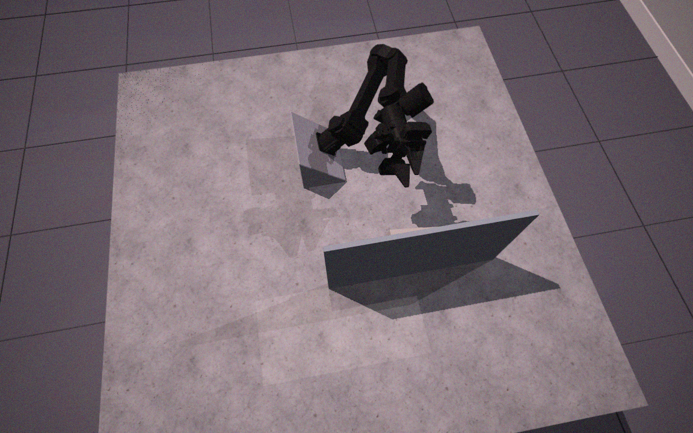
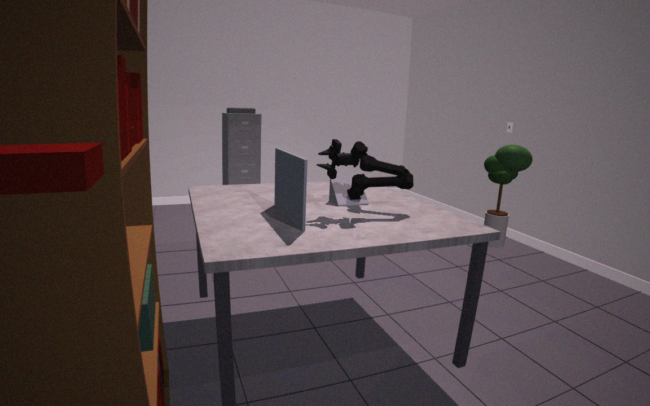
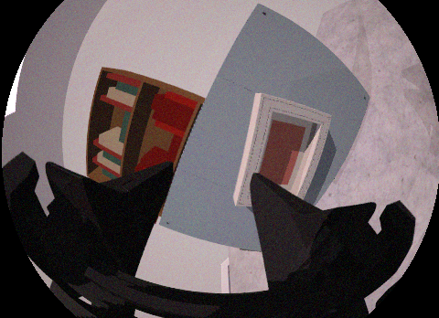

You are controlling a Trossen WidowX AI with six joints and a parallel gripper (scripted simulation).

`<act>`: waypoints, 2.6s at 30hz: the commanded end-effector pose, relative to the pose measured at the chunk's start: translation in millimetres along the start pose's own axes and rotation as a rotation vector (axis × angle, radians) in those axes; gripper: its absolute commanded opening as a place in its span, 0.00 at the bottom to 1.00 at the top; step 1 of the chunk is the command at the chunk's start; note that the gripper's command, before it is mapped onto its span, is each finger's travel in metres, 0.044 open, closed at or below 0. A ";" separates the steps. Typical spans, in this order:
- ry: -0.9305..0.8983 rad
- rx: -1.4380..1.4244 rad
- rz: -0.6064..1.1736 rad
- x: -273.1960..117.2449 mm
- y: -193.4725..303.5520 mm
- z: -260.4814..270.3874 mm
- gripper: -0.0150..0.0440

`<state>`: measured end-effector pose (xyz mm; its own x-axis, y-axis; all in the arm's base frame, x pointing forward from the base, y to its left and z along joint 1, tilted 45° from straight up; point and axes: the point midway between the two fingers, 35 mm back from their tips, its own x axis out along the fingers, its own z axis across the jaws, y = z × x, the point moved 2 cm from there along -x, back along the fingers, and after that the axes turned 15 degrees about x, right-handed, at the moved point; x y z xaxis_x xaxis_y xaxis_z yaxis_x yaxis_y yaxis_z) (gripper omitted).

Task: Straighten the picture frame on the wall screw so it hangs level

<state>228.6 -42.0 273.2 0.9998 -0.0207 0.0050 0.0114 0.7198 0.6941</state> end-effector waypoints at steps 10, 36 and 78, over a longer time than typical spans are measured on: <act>-0.001 0.001 0.000 0.5 1.5 -8.7 0.69; -0.006 0.007 0.000 -5.3 7.3 -58.9 0.69; -0.010 0.007 0.003 80.1 8.0 -57.7 0.69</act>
<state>306.1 1.5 237.4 0.9994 -0.0300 0.0154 0.0108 0.7178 0.6962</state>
